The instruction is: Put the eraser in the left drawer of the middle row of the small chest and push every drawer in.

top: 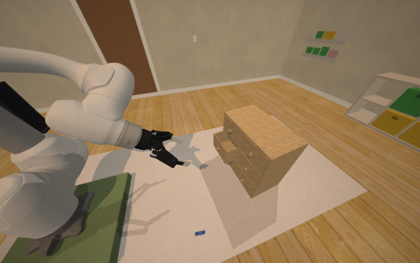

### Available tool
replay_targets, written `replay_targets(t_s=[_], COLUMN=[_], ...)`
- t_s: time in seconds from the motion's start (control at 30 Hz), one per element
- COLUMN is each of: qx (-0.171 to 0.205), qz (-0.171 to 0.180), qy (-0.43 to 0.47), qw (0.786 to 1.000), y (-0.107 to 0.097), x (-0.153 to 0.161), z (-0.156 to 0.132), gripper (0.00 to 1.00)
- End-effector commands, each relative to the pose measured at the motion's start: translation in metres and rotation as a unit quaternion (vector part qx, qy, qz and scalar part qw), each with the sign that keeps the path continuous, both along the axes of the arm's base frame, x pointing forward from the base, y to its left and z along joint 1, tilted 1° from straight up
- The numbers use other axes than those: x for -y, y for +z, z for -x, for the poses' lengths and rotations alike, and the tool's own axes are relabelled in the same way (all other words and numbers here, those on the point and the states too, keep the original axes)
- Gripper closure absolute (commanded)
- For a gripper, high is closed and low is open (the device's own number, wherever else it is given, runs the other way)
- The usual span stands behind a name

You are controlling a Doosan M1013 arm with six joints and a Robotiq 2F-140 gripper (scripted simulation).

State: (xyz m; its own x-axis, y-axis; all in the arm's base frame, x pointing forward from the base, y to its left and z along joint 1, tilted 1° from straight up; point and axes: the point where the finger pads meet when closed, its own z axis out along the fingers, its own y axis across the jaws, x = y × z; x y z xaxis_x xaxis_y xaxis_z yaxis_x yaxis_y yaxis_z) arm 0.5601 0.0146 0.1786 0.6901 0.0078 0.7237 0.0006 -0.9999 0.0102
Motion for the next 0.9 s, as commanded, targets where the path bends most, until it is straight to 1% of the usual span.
replay_targets(t_s=[0.0,0.4,0.67,0.8,0.87], qx=[0.019,0.037,0.060,0.081,0.081], qz=[-0.016,-0.014,-0.014,-0.015,-0.015], qy=[0.019,0.016,0.016,0.016,0.016], qw=[1.000,0.999,0.998,0.997,0.997], y=[-0.005,-0.007,-0.011,-0.014,-0.014], x=[-0.002,0.000,0.000,0.000,0.000], z=[0.000,-0.003,-0.007,-0.011,-0.011], gripper=[0.00,0.00,0.00,0.00,0.00])
